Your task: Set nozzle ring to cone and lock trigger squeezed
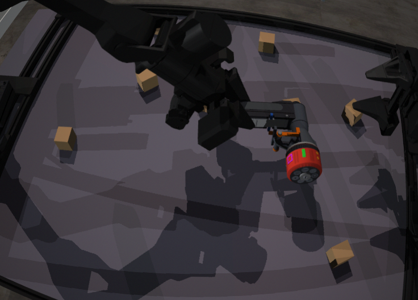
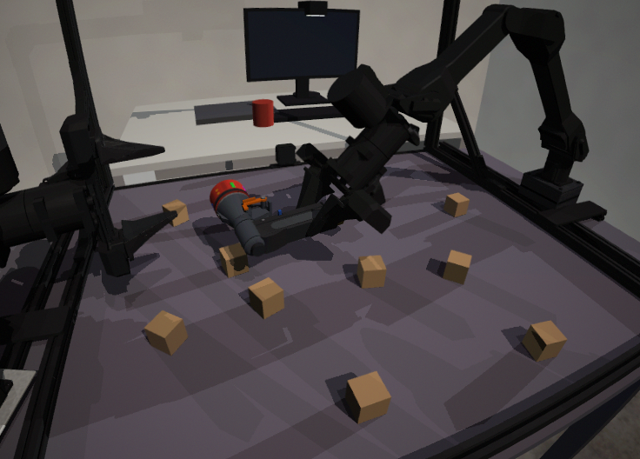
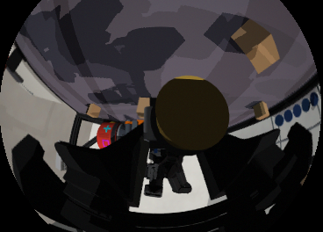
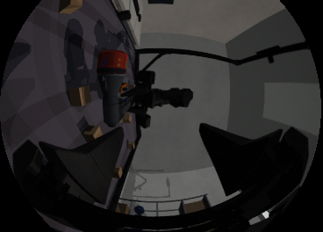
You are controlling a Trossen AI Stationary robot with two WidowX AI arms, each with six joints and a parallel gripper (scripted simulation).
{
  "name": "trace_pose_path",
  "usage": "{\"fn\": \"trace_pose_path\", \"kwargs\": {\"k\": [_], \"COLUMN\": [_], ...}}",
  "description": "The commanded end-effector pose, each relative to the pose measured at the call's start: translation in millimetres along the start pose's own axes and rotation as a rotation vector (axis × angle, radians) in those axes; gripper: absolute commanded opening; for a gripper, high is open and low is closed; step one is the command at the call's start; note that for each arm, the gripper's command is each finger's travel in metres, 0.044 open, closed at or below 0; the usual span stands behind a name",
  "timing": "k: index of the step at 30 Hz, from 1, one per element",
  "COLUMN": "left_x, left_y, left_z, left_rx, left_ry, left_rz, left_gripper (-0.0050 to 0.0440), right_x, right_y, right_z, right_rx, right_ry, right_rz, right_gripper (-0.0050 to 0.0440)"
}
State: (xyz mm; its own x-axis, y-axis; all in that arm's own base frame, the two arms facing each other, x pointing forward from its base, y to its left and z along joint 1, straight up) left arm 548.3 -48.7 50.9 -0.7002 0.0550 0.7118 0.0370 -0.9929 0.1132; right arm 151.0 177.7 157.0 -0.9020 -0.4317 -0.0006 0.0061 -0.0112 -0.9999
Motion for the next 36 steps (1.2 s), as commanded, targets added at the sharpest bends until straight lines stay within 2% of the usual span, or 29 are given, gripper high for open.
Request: {"fn": "trace_pose_path", "kwargs": {"k": [1,11,24,26,36], "left_x": [15,25,49,49,73], "left_y": [11,20,32,32,41], "left_z": [14,7,-6,-6,-15], "left_rx": [0.004,-0.001,-0.011,-0.011,-0.022], "left_ry": [-0.016,-0.13,-0.314,-0.314,-0.454], "left_rz": [-0.012,-0.003,0.017,0.017,0.039], "left_gripper": [0.0,0.0,0.0,0.0,0.0], "right_x": [0,0,0,0,0], "right_y": [0,0,0,0,0], "right_z": [0,0,0,0,0], "right_rx": [0.003,0.003,0.003,0.003,0.003], "right_ry": [0.001,0.001,0.001,0.001,0.001], "right_rz": [-0.001,-0.001,-0.001,-0.001,-0.001], "right_gripper": [0.04,0.04,0.04,0.04,0.04]}}
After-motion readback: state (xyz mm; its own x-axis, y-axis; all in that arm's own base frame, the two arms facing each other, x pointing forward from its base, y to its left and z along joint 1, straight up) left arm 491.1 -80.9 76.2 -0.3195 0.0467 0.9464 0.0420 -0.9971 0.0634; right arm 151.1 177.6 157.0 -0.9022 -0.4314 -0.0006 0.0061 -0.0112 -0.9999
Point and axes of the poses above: on each arm, the point midway between the two fingers, 35 mm back from their tips, its own x axis back along the fingers, its own y axis across the jaws, z = x × y, the point moved 3 cm from there along x, back along the fingers, and after that the axes turned 1 degree about -x, right-handed, at the moved point
